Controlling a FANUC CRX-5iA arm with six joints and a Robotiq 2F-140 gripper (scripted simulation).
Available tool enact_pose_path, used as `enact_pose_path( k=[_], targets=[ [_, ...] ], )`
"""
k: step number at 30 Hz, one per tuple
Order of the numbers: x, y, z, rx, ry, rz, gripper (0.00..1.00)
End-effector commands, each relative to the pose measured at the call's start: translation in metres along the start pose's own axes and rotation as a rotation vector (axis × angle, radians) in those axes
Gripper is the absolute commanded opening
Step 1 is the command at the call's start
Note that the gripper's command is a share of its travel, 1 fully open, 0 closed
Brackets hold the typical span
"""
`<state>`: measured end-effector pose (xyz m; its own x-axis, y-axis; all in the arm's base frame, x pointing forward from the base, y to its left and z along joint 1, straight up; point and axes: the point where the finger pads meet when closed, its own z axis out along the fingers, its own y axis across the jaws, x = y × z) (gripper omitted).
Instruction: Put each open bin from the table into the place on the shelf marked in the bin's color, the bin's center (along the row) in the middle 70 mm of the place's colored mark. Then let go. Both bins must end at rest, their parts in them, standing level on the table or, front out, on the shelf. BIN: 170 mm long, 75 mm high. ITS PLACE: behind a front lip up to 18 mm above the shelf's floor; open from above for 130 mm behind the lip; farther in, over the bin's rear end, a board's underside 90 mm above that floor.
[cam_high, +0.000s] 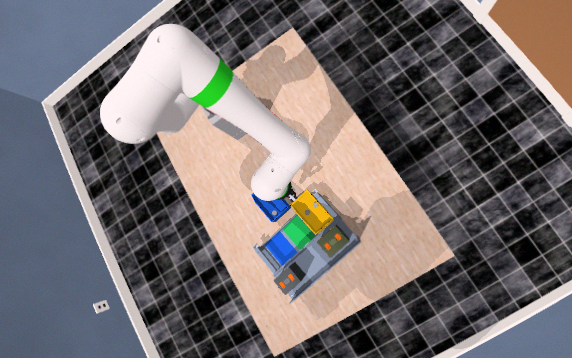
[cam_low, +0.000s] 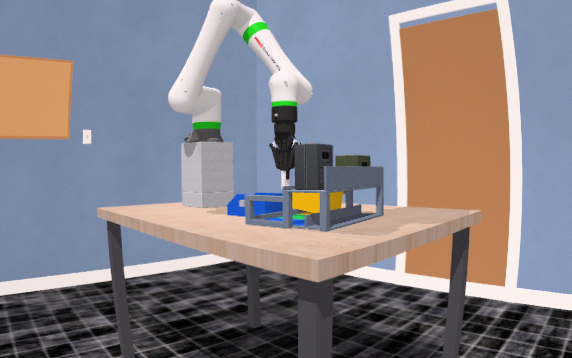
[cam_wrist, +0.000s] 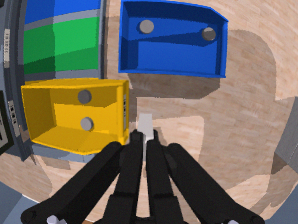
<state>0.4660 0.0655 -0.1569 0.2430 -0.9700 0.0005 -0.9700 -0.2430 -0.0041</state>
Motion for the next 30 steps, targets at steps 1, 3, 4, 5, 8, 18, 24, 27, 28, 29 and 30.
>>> enact_pose_path(
  k=[1,3,4,5,8,18,24,27,28,29,30],
  targets=[
    [0.000,0.000,0.011,0.000,0.000,0.000,0.00],
    [0.000,0.000,0.018,0.000,0.000,0.000,0.00],
    [0.000,0.000,0.021,0.000,0.000,0.000,0.00],
    [0.000,0.000,0.024,0.000,0.000,0.000,0.00],
    [0.000,0.000,0.033,0.000,0.000,0.000,0.00],
    [0.000,0.000,0.051,0.000,0.000,0.000,0.00],
    [0.000,0.000,0.057,0.000,0.000,0.000,0.00],
    [0.000,0.000,0.058,0.000,0.000,0.000,0.00],
    [0.000,0.000,0.058,0.000,0.000,0.000,0.00],
    [0.000,0.000,0.058,0.000,0.000,0.000,0.00],
    [0.000,0.000,0.058,0.000,0.000,0.000,0.00]
  ],
)
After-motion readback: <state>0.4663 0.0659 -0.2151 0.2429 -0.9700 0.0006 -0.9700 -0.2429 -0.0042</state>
